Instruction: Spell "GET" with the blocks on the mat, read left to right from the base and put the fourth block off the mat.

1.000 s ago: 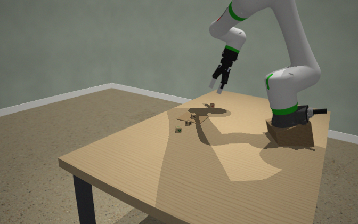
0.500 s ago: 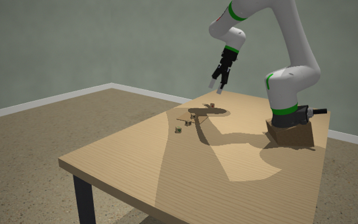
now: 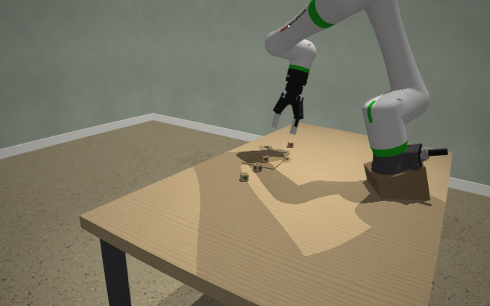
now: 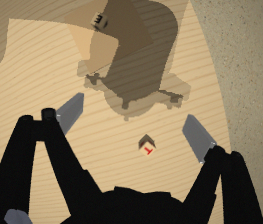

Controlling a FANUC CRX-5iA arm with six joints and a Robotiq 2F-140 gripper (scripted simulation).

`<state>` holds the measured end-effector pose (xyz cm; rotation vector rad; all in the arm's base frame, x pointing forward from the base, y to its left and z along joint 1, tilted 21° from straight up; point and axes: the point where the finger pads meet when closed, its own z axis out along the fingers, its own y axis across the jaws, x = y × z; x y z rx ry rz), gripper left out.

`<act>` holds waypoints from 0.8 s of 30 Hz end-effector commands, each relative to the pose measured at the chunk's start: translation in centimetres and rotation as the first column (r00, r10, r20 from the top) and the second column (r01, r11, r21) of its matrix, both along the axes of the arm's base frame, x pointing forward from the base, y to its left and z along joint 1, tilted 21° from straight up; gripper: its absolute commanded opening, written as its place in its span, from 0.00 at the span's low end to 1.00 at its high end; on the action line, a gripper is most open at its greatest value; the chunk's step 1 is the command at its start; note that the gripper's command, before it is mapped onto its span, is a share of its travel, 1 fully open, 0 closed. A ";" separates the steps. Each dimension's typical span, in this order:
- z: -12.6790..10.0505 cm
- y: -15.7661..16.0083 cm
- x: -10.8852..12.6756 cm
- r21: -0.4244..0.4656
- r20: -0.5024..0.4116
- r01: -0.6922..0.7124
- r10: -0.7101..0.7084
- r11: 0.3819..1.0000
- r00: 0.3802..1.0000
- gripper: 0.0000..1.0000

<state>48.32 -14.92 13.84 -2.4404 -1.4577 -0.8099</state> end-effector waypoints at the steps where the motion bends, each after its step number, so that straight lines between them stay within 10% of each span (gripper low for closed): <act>1: 0.4 4.5 0.2 -0.072 -0.026 -0.116 0.115 0.991 0.993 1.00; 24: 3.9 21.4 -1.8 -0.359 -0.076 -0.566 0.581 0.742 0.810 1.00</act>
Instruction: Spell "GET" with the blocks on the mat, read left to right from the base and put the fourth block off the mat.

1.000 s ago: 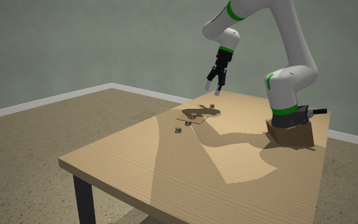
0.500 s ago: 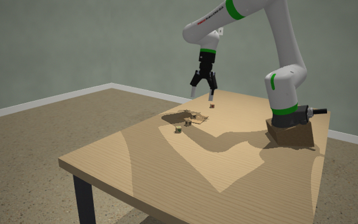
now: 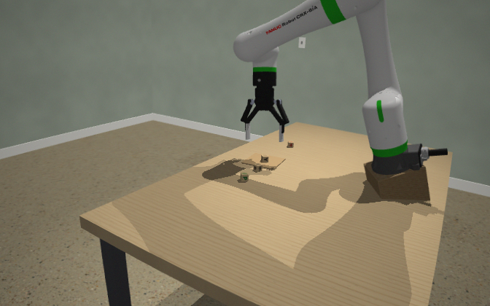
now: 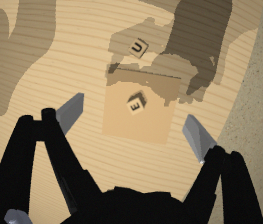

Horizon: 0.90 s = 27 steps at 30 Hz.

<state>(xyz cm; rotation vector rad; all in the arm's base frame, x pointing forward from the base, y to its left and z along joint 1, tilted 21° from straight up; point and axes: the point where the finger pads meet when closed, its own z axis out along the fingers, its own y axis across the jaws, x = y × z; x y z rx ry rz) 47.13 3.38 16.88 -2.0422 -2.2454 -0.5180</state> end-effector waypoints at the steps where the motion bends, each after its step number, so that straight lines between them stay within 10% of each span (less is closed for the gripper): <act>1: 1.1 3.8 -0.7 -0.077 0.029 -0.111 0.113 0.991 0.993 1.00; 27: 7.0 19.1 -6.0 -0.314 0.179 -0.514 0.581 0.798 0.794 1.00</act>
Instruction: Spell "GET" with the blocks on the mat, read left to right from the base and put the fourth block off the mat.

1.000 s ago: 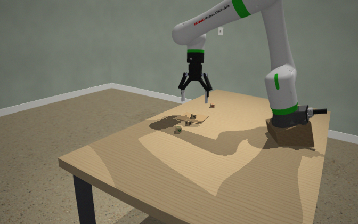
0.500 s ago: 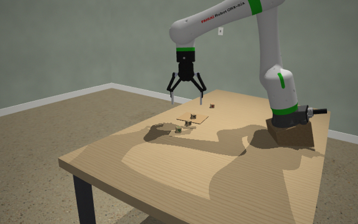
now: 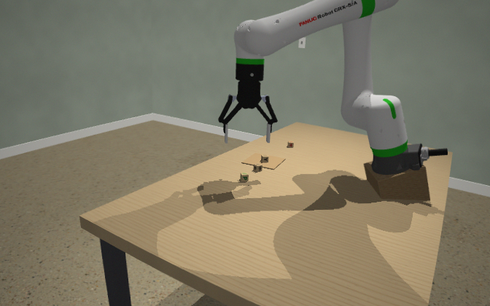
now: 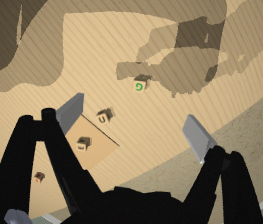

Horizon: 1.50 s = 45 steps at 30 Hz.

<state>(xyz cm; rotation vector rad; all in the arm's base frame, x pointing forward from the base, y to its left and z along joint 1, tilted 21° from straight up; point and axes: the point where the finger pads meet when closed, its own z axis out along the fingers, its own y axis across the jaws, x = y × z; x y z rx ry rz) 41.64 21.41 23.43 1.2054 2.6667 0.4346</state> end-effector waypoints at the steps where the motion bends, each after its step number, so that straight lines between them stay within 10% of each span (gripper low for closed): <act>1: 0.5 1.1 -0.5 -0.014 0.025 -0.028 0.029 1.000 0.999 1.00; 23: 0.4 0.9 -0.4 -0.003 0.017 0.008 -0.008 1.000 1.000 1.00; 38: -0.1 -0.7 0.3 0.095 -0.080 0.377 -0.370 0.921 0.925 1.00; 45: -0.5 -1.8 0.8 0.136 -0.159 0.593 -0.573 0.794 0.804 1.00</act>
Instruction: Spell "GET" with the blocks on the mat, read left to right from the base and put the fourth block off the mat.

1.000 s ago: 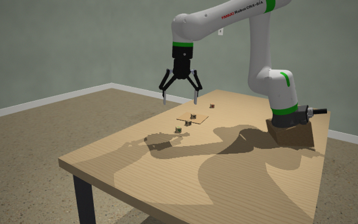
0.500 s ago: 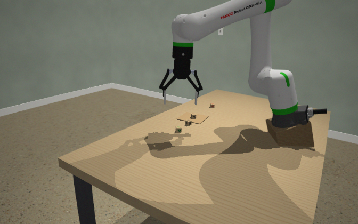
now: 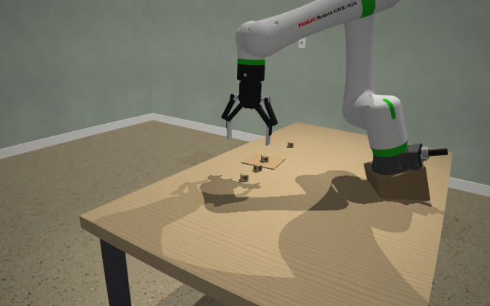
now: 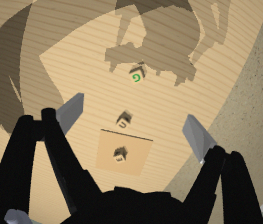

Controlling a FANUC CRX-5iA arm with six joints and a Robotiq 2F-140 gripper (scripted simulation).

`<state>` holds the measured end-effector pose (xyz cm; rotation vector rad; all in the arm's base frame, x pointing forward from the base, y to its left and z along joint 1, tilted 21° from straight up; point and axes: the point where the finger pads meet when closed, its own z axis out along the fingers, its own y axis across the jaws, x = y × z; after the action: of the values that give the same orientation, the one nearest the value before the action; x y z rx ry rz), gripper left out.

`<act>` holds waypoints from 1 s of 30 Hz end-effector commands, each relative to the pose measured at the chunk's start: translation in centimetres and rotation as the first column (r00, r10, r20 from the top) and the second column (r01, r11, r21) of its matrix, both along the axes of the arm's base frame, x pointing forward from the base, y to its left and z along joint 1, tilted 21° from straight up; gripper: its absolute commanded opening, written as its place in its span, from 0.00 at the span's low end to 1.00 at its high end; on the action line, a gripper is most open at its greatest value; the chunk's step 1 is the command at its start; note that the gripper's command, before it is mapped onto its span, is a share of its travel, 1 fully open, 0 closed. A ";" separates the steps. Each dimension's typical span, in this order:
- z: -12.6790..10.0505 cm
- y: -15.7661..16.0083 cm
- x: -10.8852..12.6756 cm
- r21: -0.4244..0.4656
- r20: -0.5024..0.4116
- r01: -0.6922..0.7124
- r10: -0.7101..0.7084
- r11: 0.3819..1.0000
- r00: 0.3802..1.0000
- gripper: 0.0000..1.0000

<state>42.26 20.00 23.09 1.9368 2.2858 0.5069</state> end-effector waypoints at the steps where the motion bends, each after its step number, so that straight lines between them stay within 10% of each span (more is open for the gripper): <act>1: -0.2 -0.6 0.2 0.034 -0.024 0.133 -0.133 0.991 0.991 1.00; 10: -0.4 -1.5 0.6 0.085 -0.078 0.334 -0.328 0.939 0.941 1.00; 30: -1.3 -4.2 1.6 0.157 -0.277 0.819 -0.771 0.552 0.573 1.00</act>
<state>43.70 16.19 21.93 2.8746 1.2829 0.5400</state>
